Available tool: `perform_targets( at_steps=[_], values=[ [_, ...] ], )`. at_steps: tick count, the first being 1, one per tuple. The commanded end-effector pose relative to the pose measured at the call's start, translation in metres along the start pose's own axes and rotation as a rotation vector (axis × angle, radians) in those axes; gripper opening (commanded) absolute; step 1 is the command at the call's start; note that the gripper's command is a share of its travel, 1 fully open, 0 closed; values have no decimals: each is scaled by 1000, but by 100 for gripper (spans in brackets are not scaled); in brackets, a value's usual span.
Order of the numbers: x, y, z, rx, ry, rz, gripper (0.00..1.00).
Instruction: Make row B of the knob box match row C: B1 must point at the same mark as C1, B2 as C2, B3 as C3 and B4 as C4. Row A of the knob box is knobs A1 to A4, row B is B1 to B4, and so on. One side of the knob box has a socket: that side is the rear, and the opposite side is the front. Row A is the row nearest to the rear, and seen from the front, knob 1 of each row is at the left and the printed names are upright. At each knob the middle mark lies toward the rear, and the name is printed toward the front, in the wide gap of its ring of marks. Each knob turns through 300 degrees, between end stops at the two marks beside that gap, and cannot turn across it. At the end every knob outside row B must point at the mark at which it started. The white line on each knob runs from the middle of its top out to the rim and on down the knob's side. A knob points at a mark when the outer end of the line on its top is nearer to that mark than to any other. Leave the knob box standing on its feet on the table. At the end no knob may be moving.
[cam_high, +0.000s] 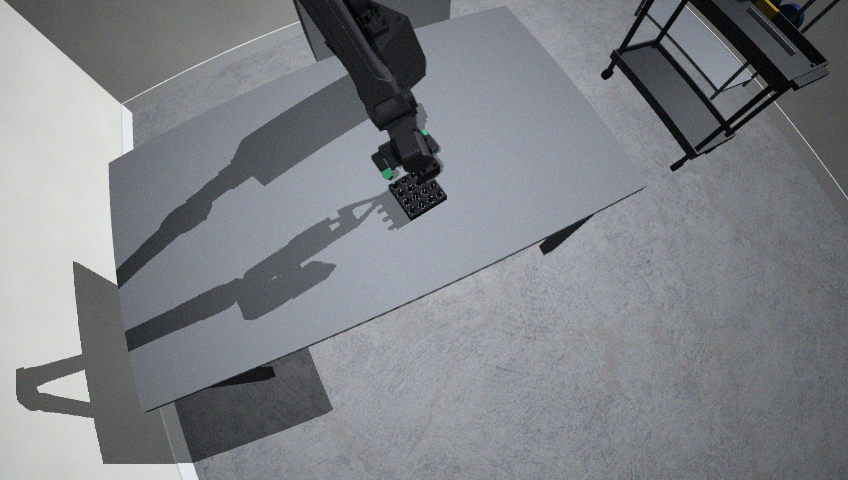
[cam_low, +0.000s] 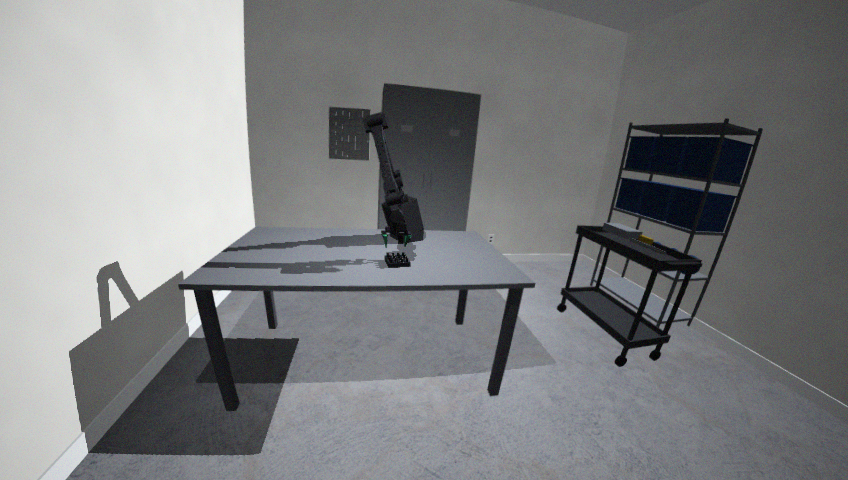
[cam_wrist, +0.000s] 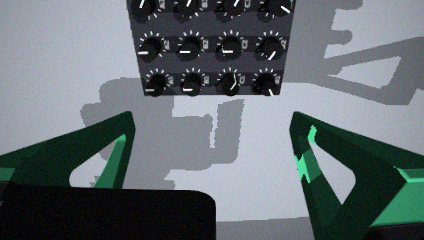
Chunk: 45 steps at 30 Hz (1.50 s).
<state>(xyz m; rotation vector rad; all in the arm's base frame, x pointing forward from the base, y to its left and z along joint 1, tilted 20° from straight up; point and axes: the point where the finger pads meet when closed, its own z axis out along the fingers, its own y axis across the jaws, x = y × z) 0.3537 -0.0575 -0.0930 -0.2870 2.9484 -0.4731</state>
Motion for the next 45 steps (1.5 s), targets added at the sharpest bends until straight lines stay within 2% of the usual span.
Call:
perform_targets(
  at_steps=[1, 45],
  values=[
    [-4, -7, -4, 5, -29, 10, 100],
    [-5, -8, -5, 6, -32, -8, 100]
  ],
)
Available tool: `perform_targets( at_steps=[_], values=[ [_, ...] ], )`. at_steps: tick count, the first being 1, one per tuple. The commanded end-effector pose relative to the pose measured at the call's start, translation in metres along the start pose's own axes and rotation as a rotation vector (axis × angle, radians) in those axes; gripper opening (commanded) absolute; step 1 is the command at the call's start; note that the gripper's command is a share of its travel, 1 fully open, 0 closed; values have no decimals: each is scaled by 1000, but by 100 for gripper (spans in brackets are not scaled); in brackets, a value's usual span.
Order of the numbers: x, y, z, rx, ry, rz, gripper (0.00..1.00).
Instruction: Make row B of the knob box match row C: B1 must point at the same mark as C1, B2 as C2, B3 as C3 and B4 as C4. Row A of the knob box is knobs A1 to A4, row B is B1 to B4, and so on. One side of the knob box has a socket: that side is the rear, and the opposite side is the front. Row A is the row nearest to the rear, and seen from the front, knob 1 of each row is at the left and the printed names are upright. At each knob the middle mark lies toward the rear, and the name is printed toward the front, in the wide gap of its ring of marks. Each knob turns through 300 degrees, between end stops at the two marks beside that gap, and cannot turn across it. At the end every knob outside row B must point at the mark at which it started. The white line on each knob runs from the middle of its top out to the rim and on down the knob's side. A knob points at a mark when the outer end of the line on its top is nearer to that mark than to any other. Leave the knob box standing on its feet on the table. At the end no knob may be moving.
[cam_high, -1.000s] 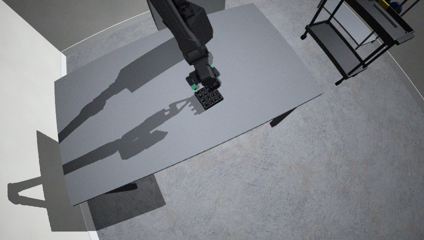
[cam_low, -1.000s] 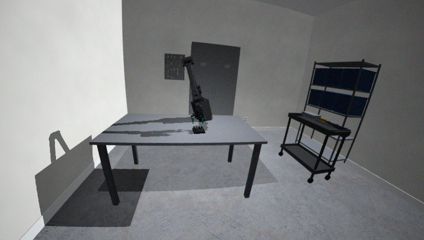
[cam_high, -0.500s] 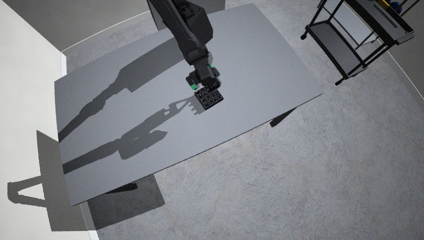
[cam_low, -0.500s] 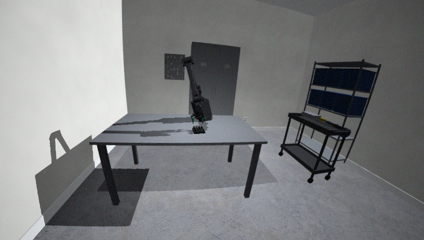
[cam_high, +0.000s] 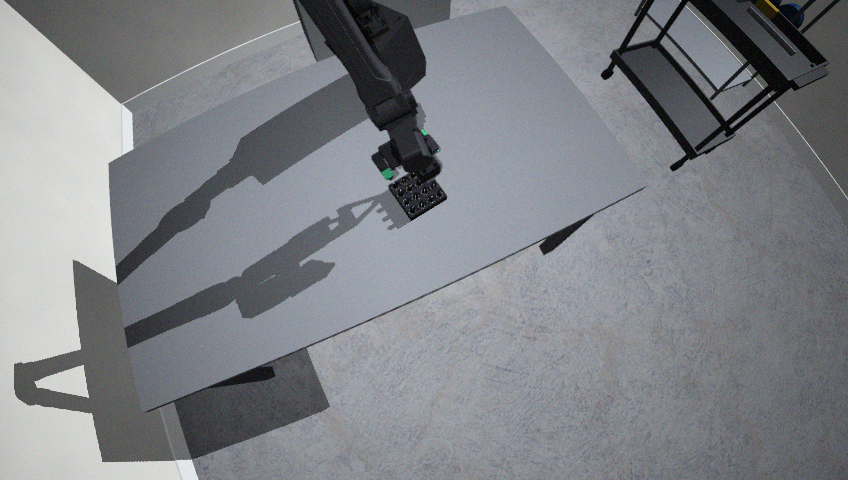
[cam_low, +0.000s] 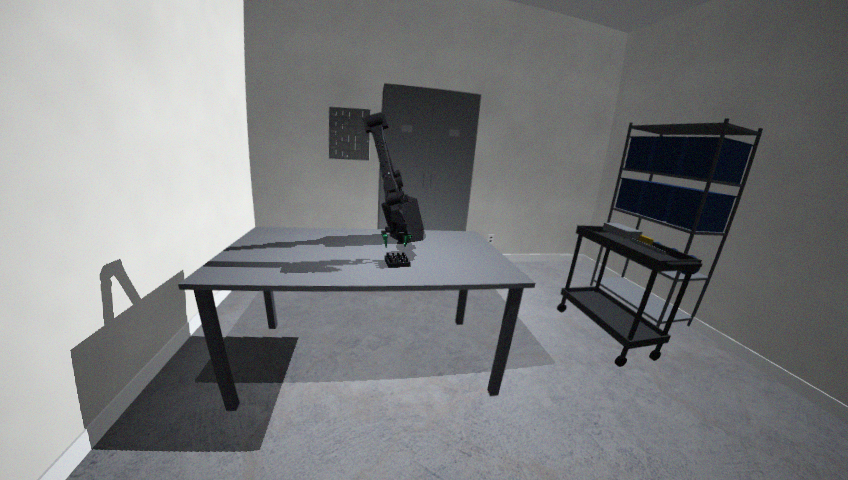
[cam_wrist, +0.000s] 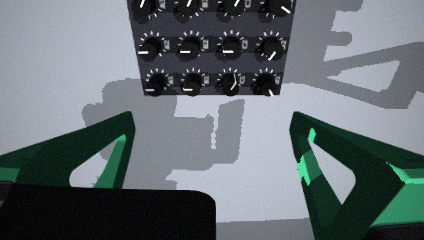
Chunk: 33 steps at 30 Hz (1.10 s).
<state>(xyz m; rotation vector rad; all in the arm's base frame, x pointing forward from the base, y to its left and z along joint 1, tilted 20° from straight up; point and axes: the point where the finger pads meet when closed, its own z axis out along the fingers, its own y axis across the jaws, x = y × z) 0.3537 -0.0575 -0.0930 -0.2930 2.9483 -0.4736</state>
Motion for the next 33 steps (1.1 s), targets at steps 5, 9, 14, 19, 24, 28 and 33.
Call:
perform_targets(
  at_steps=[5, 9, 14, 19, 24, 28, 33],
  values=[
    [-5, -3, -8, 5, -29, -93, 100],
    [-4, 4, -11, 1, -20, -255, 100],
    [-4, 5, -12, 3, -19, -368, 100],
    [-6, 6, -14, 4, -20, -483, 100],
    [-7, 7, -16, 6, -22, -585, 100],
    [-9, 8, -17, 7, -23, -677, 100],
    [-10, 9, -19, 9, -24, -792, 100]
  ],
)
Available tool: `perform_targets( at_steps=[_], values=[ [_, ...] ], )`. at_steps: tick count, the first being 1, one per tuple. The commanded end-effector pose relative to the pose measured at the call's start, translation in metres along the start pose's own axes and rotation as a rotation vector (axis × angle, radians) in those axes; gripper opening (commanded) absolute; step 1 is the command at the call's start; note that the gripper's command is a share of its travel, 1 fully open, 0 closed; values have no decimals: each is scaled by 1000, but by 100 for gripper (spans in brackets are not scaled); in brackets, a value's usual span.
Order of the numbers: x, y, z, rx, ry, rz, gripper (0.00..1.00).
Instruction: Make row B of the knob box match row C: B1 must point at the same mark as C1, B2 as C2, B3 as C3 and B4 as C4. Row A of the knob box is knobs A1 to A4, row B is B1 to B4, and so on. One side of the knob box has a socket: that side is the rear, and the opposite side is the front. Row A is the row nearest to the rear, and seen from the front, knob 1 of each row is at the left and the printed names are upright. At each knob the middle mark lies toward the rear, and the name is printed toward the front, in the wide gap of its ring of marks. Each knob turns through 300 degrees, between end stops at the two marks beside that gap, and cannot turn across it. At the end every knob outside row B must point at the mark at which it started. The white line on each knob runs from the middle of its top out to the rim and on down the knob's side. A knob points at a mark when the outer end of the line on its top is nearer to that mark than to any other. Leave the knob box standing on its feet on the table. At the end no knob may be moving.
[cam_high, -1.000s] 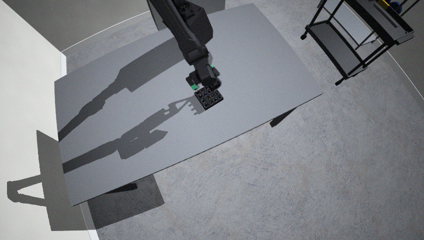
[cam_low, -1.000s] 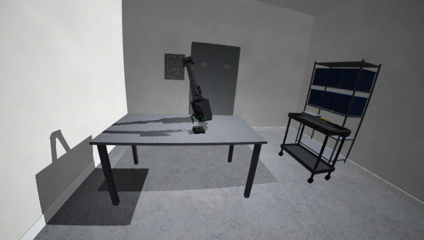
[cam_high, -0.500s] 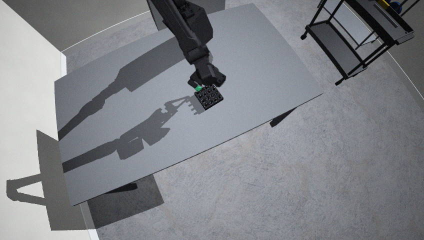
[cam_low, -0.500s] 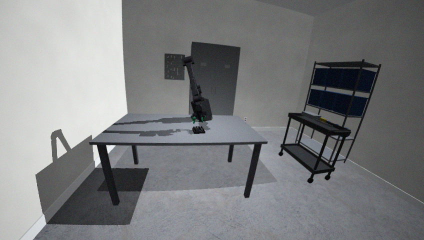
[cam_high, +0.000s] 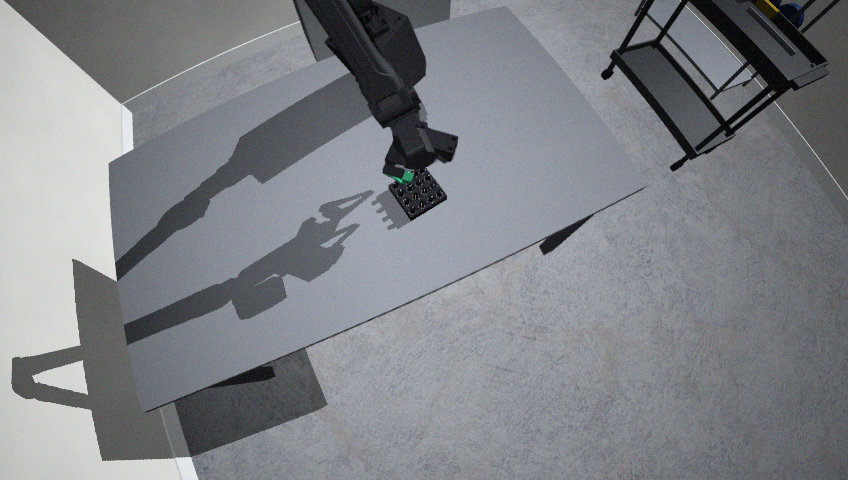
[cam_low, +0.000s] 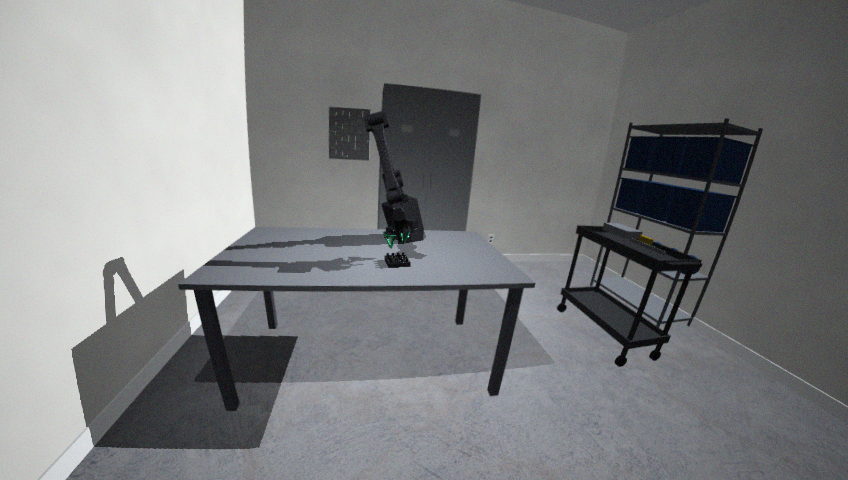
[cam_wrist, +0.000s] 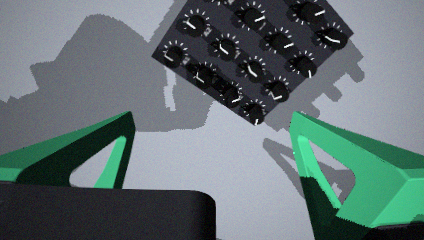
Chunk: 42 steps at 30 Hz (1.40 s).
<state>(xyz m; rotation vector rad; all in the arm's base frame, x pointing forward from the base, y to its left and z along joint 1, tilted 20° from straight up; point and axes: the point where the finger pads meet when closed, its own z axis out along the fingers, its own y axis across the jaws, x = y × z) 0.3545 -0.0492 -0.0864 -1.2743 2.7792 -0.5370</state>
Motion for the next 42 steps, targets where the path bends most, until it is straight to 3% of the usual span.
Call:
perform_targets(
  at_steps=[1, 35, 42],
  values=[
    [-8, -2, -10, 12, -15, -155, 100],
    [-20, -4, -22, 29, -15, -930, 100],
    [-19, -3, -20, 23, -12, -972, 100]
  ],
)
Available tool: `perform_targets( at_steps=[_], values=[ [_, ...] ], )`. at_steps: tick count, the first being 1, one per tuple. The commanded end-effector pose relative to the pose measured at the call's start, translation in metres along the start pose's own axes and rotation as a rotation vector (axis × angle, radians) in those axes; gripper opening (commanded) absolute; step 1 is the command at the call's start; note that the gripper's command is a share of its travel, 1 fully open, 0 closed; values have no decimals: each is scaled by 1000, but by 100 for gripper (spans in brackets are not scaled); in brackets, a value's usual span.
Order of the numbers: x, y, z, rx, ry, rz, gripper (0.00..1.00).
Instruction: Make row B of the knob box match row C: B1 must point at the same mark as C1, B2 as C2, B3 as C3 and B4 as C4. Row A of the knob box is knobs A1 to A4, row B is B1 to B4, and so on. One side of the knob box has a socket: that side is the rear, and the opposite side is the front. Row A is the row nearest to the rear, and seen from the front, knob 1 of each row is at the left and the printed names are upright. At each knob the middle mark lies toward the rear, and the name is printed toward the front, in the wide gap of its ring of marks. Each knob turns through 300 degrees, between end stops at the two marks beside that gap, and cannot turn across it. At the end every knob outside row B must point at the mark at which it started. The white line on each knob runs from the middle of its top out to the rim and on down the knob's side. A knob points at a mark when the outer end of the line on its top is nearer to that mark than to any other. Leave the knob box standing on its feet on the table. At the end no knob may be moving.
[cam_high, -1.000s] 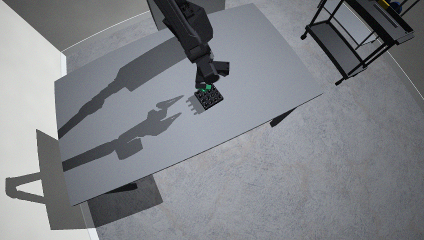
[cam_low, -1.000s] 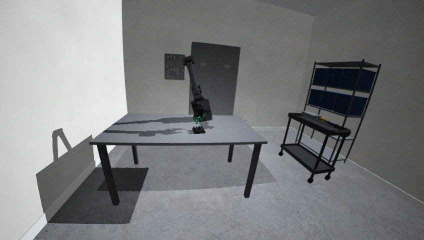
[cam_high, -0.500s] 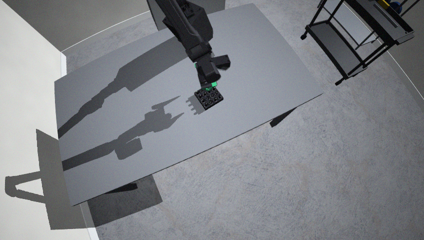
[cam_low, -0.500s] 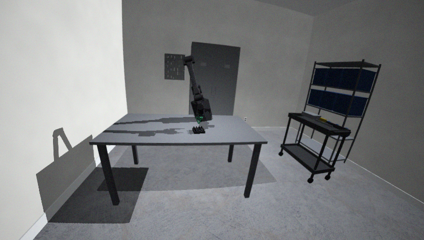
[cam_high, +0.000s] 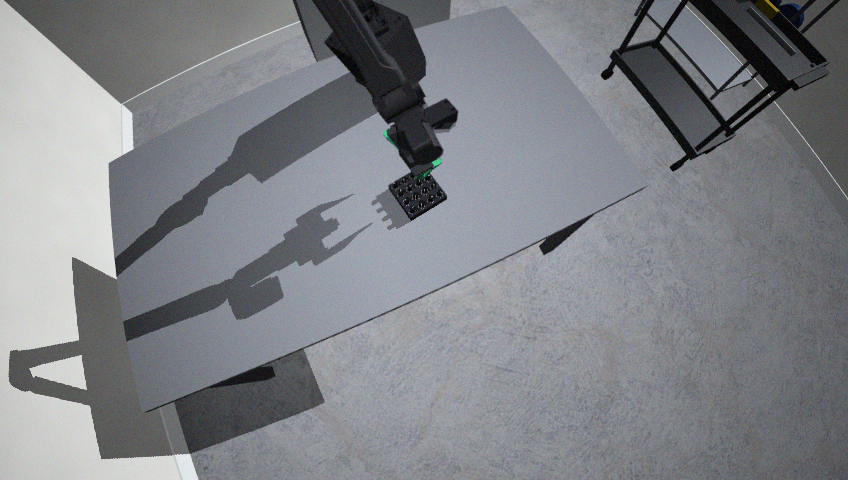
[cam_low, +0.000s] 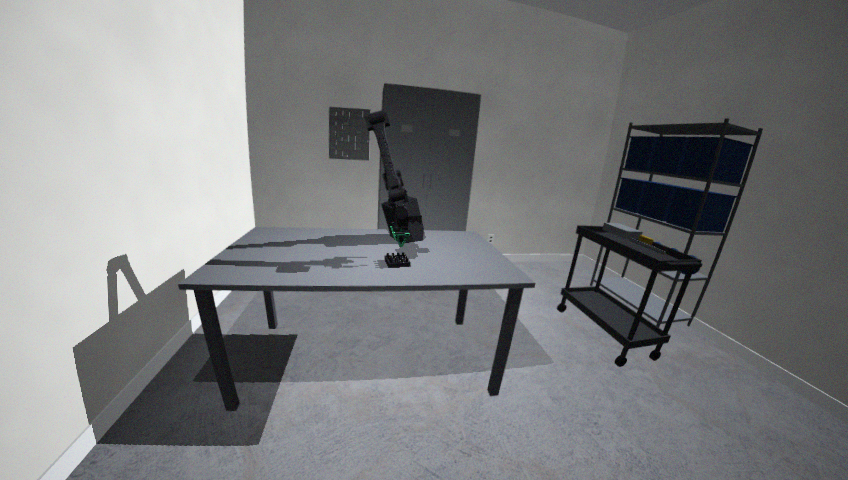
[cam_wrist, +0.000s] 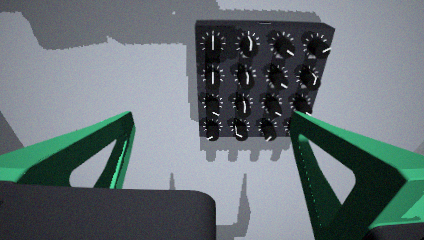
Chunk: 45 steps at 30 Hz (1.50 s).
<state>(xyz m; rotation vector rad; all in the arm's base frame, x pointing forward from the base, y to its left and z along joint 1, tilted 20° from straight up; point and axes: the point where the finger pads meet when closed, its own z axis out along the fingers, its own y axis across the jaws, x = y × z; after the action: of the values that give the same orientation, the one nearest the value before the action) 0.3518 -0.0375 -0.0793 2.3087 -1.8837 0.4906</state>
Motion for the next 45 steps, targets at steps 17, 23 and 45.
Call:
perform_targets(
  at_steps=[17, 23, 45],
  values=[
    [0, -16, -9, 28, 0, -59, 19],
    [0, -16, -9, 28, 0, -59, 19],
    [1, -14, 1, 18, -1, -52, 19]
  ],
)
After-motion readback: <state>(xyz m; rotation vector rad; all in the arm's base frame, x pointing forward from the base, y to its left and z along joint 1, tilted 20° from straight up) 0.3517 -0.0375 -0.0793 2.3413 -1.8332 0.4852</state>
